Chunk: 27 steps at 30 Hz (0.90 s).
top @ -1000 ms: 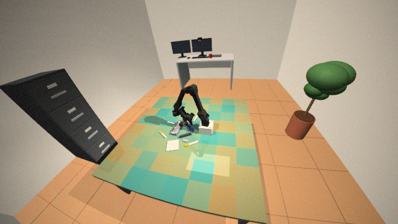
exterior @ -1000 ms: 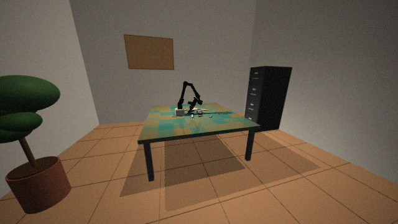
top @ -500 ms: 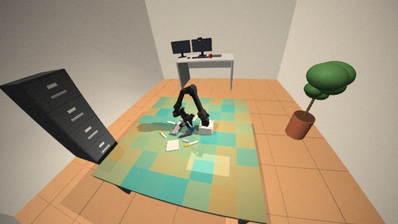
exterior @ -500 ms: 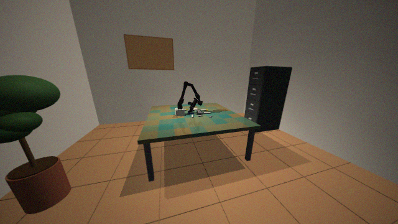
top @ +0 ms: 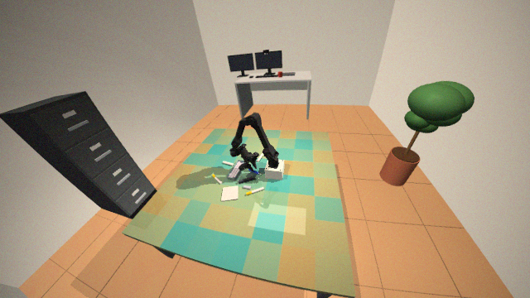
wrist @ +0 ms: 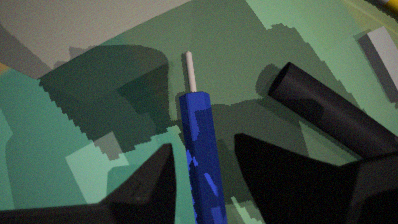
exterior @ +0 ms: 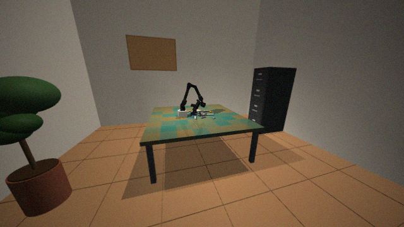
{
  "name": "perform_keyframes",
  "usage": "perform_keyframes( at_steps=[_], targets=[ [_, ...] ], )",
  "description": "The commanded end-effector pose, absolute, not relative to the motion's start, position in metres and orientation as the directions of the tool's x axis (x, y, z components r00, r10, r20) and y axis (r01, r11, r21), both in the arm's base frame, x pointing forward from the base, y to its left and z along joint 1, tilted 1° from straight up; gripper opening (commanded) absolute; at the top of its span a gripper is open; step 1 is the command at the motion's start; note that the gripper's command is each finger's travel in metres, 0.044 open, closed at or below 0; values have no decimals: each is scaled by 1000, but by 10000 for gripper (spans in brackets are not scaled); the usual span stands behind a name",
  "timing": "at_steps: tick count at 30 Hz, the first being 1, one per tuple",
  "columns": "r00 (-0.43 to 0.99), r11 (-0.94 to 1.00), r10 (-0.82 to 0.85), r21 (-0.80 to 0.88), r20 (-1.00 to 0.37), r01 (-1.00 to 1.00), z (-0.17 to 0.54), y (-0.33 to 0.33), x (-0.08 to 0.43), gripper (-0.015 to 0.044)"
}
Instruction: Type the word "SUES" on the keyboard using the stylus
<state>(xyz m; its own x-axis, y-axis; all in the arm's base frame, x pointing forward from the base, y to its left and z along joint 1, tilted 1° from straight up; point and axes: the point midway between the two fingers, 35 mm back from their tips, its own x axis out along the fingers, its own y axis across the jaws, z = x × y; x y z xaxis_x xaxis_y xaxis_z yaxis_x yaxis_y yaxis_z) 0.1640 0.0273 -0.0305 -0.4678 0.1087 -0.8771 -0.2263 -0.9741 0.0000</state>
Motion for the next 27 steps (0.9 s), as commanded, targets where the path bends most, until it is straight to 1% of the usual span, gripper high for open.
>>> perform_keyframes(
  at_steps=[1,27],
  targets=[
    [-481,-974,112,0,-870,-228,-36,28,161,150],
    [-481,-974,112,0,-870,-228,-51,28,161,150]
  ],
)
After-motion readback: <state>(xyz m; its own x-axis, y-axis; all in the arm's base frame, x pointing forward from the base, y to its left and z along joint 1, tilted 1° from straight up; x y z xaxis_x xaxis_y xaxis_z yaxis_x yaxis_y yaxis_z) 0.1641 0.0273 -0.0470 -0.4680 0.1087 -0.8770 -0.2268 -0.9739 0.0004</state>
